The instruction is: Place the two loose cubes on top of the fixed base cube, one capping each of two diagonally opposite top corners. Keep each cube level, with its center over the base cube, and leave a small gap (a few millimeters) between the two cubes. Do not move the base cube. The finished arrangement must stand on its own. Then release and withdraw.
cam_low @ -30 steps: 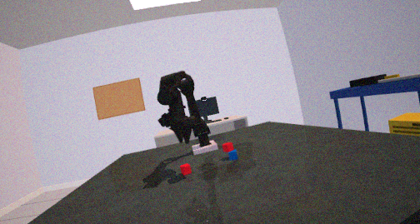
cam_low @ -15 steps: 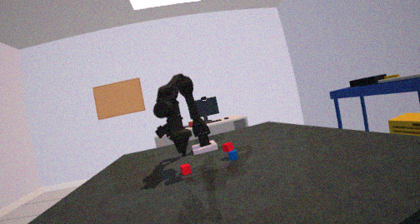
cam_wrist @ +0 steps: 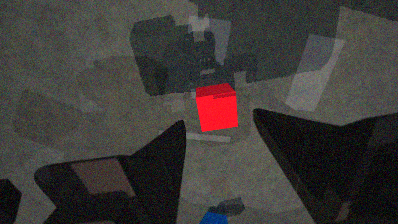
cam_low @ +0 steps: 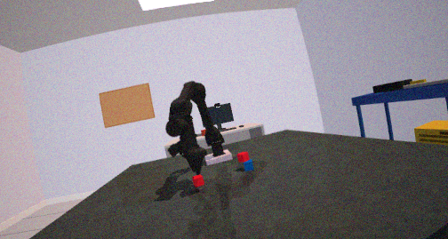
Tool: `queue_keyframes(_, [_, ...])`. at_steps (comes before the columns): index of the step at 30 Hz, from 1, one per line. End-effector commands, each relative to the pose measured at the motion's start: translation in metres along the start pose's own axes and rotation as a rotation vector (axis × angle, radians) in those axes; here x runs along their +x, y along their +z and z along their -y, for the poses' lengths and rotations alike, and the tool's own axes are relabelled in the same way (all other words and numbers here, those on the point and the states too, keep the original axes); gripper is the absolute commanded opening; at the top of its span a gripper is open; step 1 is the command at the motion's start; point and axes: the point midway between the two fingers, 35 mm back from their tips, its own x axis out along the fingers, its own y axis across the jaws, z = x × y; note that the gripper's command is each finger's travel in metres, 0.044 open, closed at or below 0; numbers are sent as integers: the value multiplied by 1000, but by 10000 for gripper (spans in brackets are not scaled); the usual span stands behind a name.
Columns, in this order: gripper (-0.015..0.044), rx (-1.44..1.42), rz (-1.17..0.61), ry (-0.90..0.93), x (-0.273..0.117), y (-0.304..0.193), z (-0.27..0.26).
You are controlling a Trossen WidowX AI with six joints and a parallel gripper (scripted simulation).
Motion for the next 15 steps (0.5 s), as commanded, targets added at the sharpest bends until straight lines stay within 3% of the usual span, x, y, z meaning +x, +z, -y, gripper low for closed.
queue_keyframes(1, [265, -3, -1, -5, 7, 0, 1])
queue_keyframes(15, [265, -3, -1, -5, 30, 0, 1])
